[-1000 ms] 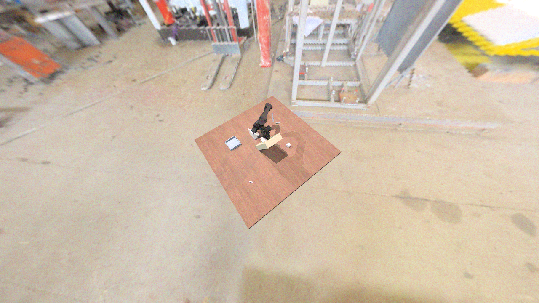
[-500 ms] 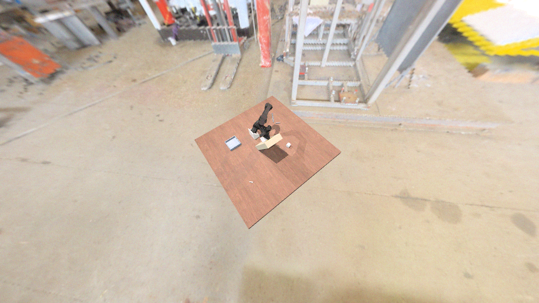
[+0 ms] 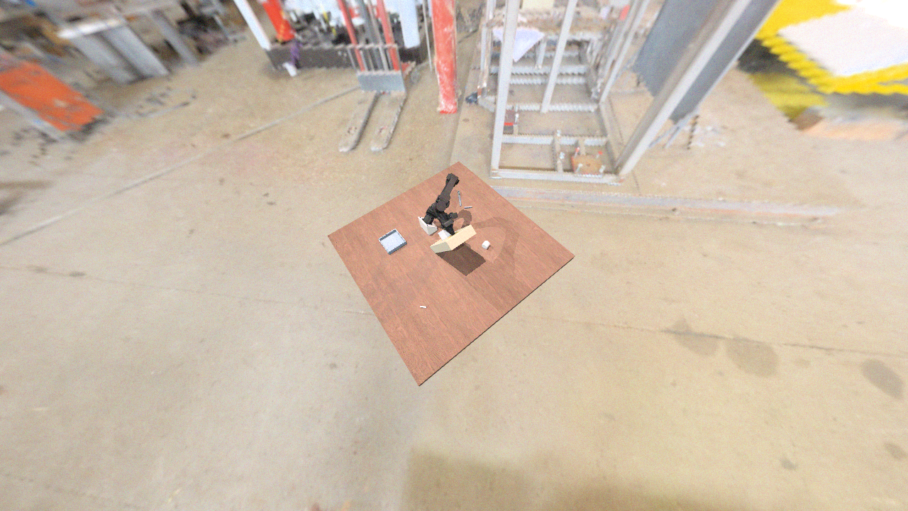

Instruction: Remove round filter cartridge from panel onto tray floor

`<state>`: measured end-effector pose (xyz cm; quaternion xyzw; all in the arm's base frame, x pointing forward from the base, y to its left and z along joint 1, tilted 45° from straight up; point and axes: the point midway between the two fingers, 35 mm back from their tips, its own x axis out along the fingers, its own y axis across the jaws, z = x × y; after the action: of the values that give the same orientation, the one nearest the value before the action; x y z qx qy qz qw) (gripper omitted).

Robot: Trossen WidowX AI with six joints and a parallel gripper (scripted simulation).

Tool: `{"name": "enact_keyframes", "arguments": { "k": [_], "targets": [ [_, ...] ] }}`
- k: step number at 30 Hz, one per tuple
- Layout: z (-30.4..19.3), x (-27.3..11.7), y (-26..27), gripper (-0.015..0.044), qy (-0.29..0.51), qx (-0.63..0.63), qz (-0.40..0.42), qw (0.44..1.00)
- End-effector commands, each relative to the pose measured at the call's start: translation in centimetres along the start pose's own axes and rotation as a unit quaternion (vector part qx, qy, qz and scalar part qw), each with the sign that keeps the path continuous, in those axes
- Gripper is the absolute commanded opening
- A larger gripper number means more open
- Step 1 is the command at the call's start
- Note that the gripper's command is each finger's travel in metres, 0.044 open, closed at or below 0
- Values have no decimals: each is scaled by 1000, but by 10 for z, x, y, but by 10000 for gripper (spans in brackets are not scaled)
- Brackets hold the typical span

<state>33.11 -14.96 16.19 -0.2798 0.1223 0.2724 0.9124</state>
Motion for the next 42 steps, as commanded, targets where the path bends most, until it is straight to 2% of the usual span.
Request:
{"name": "enact_keyframes", "arguments": {
  "k": [1, 4, 11, 42],
  "targets": [
    [-1, 12, 0, 0, 8, -94, 8, 996],
    [-1, 13, 0, 0, 8, -126, 8, 992],
    [-1, 14, 0, 0, 8, -58, 8, 998],
    [-1, 14, 0, 0, 8, -58, 8, 998]
  ]
}}
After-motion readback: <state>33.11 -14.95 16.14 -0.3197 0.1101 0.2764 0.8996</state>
